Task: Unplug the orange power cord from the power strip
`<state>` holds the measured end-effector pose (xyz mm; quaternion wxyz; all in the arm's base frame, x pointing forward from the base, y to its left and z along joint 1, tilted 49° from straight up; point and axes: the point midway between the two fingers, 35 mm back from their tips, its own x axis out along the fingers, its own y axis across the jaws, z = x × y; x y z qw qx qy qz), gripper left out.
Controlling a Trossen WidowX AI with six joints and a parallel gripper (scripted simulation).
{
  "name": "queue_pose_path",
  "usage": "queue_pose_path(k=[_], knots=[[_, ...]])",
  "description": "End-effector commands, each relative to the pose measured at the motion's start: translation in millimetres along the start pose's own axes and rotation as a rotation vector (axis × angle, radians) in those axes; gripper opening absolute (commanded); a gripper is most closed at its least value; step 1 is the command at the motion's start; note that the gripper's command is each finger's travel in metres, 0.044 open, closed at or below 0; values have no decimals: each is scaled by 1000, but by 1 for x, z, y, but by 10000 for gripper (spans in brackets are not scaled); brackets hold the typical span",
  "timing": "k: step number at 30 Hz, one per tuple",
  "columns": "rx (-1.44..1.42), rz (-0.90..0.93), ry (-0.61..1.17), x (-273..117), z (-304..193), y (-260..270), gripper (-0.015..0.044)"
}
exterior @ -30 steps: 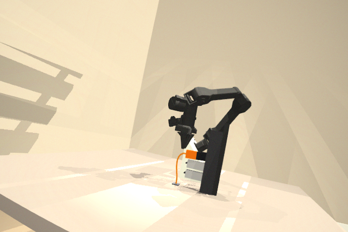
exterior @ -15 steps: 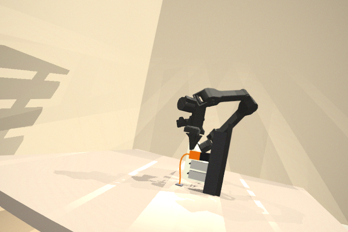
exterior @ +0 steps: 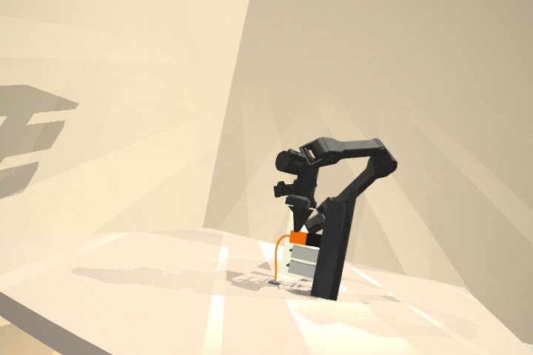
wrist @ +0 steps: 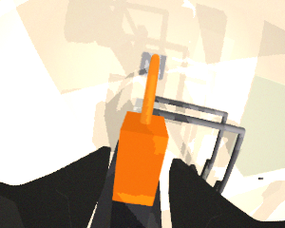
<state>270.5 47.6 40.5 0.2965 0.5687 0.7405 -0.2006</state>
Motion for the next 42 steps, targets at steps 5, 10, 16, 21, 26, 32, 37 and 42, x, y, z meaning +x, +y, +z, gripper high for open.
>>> queue_pose_path(k=[5,10,16,21,26,32,37,42], knots=[[0,-2,1,5,0,0,134],[0,-2,1,5,0,0,61],[0,-2,1,5,0,0,21],[1,-2,1,5,3,0,0],[2,-2,0,4,11,1,0],[3,-1,0,4,21,1,0],[4,-1,-1,3,29,2,0],[9,1,6,6,25,-1,105]])
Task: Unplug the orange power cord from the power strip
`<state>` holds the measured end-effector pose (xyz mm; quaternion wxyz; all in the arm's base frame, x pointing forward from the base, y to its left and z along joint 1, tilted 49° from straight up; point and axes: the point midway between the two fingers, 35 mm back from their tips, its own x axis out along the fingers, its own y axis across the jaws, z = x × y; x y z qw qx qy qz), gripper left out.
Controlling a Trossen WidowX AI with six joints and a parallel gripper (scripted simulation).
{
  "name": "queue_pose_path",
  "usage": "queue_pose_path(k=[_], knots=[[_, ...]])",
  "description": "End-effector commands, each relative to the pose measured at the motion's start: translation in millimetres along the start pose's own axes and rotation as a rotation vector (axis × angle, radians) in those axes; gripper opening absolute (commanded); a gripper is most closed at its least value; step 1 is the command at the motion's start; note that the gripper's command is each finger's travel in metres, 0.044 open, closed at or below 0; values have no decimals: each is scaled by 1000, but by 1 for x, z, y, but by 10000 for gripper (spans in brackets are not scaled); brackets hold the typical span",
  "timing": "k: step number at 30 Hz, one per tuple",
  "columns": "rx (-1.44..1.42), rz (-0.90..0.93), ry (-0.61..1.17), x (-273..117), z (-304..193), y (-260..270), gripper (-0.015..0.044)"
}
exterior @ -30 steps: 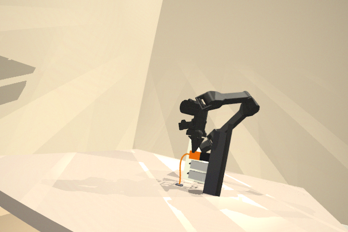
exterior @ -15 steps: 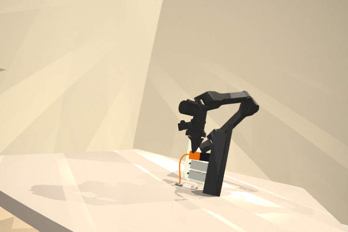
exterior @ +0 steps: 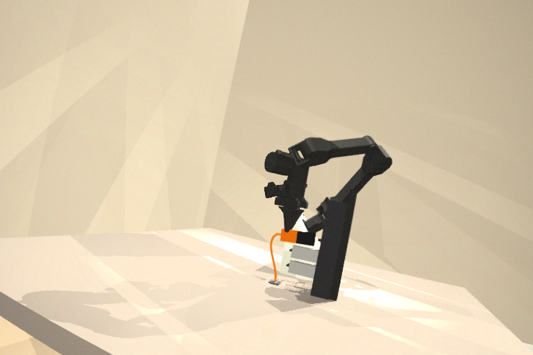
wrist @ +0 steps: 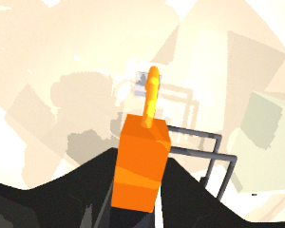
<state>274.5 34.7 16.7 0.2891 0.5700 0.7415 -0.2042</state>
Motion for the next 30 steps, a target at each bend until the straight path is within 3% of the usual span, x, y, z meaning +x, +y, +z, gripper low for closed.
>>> queue_pose_path(k=[1,13,18,30], knots=[[-5,5,-2,0,-2,-1,131],[-5,6,-5,-5,18,1,440],[-6,6,-6,-13,58,0,440],[-6,6,-6,-13,58,0,440]])
